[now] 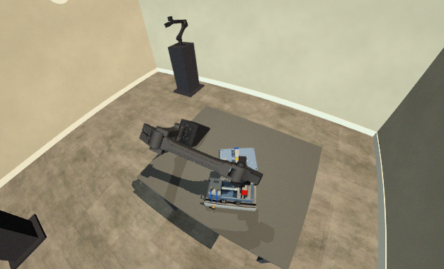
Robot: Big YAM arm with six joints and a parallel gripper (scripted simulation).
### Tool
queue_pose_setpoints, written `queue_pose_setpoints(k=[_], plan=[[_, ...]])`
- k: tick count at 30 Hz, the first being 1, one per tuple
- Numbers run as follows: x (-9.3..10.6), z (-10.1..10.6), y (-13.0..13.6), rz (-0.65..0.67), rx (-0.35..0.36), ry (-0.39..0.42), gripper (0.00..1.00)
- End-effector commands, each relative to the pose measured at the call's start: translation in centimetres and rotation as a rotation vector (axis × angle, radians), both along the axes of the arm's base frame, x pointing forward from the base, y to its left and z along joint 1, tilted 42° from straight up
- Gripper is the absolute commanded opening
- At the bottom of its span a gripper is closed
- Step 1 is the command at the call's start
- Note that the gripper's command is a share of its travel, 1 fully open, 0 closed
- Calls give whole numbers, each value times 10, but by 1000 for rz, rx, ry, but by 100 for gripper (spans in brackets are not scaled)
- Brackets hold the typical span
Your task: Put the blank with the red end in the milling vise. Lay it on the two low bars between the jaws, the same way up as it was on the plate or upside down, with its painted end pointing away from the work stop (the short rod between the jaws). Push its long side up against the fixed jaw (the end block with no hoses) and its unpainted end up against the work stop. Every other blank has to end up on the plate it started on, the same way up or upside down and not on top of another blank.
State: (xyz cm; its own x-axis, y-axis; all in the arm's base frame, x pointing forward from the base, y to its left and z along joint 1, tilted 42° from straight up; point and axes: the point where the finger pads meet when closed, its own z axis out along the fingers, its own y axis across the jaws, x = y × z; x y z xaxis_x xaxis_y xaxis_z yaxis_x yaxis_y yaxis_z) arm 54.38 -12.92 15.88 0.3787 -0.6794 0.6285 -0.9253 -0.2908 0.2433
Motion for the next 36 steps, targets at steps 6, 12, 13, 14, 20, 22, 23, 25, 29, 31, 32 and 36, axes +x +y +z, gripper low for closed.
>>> queue_pose_setpoints(k=[6,12,13,14,20,22,23,25,29,31,32,36], plan=[[7,-9,11,14,2,-5,0],[6,-10,9,13,2,-2,0],[6,-10,9,13,2,0,0],[5,-11,8,12,2,2,0],[3,-12,1,7,2,8,0],[4,-11,-2,4,2,4,0],[3,-12,-4,1,2,7,0],[2,-13,-8,-5,2,9,0],[7,-8,-10,-8,1,-8,0],[4,-12,-10,-7,2,3,0],[2,-14,-10,-5,2,7,0],[3,-15,-12,-6,2,5,0]])
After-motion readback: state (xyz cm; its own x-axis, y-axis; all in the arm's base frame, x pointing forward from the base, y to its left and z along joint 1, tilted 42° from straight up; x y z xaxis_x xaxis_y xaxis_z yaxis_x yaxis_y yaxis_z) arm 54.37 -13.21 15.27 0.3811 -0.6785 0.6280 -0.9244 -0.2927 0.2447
